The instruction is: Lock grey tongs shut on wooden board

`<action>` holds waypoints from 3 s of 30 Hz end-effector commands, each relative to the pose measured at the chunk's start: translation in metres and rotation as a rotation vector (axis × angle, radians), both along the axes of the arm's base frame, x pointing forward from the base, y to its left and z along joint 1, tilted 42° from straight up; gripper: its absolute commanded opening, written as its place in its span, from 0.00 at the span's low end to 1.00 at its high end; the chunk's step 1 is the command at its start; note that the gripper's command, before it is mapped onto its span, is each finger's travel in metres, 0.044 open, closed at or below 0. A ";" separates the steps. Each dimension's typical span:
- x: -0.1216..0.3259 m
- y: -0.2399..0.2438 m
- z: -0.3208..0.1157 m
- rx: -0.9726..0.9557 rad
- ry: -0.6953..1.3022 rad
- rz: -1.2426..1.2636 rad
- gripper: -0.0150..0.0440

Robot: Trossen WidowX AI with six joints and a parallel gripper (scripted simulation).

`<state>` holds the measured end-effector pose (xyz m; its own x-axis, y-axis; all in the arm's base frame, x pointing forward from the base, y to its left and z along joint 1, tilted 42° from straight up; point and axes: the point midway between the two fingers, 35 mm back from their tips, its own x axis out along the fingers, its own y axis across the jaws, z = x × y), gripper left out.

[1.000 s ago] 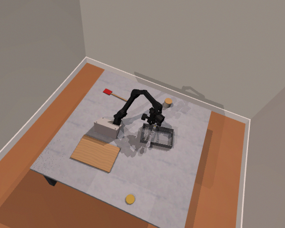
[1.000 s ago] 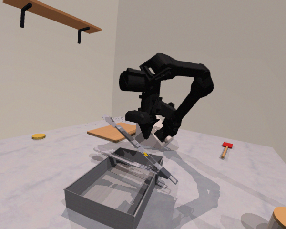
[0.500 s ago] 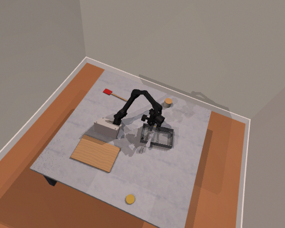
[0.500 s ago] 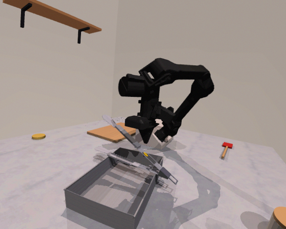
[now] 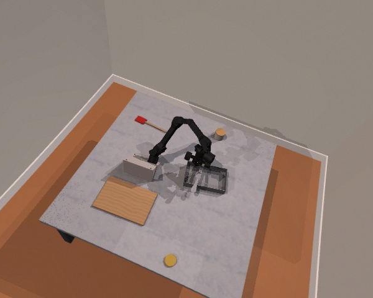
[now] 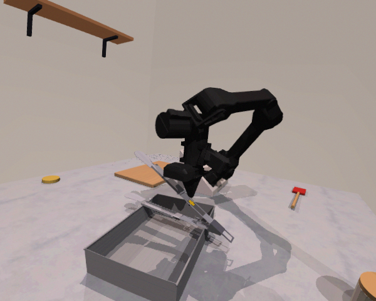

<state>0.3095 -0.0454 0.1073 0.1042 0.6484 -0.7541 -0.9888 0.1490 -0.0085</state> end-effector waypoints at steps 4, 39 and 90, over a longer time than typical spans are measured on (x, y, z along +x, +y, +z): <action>0.000 0.010 -0.009 0.007 0.005 0.001 0.00; 0.030 0.011 -0.014 0.007 0.003 0.001 0.00; 0.081 0.004 -0.015 0.003 -0.003 0.002 0.00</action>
